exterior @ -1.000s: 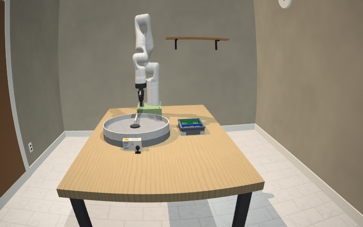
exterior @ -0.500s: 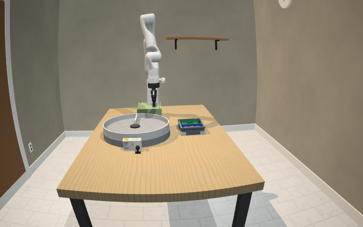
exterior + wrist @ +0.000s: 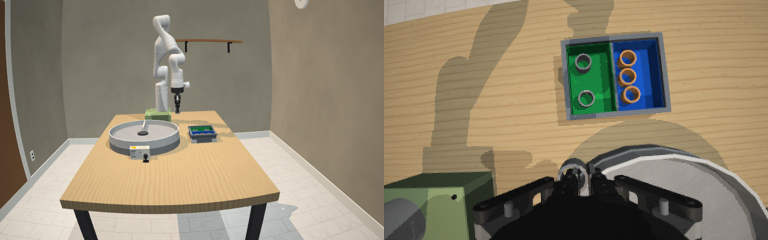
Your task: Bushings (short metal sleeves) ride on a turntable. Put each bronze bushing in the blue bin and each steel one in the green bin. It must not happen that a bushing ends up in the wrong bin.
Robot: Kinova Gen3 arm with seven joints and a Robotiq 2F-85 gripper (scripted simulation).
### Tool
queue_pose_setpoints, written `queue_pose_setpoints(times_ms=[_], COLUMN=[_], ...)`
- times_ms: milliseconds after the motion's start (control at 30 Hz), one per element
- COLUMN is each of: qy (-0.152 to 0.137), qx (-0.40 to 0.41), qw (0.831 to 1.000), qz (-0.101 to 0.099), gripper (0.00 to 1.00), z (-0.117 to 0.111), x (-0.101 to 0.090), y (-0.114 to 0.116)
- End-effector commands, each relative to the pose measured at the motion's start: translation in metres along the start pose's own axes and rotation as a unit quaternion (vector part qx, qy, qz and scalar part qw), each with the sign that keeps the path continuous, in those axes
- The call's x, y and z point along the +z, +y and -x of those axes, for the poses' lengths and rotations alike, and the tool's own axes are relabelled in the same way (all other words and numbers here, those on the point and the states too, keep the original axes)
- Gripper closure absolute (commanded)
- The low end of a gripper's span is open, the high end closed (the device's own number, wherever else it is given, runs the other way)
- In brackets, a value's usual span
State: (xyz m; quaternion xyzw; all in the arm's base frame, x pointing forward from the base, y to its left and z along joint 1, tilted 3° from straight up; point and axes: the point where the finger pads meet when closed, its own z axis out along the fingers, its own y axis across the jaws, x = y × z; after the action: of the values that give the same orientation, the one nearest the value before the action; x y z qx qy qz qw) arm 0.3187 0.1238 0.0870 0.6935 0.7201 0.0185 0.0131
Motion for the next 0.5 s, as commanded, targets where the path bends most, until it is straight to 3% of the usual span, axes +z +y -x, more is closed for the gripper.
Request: queue_pose_setpoints(times_ms=[0,67,233,433,467], qy=[0.002,0.002,0.002,0.002,0.002], qx=[-0.020,-0.020,-0.019,-0.019,-0.019], qw=[1.000,1.000,1.000,1.000,1.000], qz=[0.001,0.001,0.001,0.001,0.001], gripper=[1.00,1.00,1.00,1.00,1.00], z=[-0.029,-0.029,-0.084,-0.084,-0.096], x=[0.002,0.002,0.002,0.002,0.002], y=[0.005,0.005,0.019,0.019,0.022])
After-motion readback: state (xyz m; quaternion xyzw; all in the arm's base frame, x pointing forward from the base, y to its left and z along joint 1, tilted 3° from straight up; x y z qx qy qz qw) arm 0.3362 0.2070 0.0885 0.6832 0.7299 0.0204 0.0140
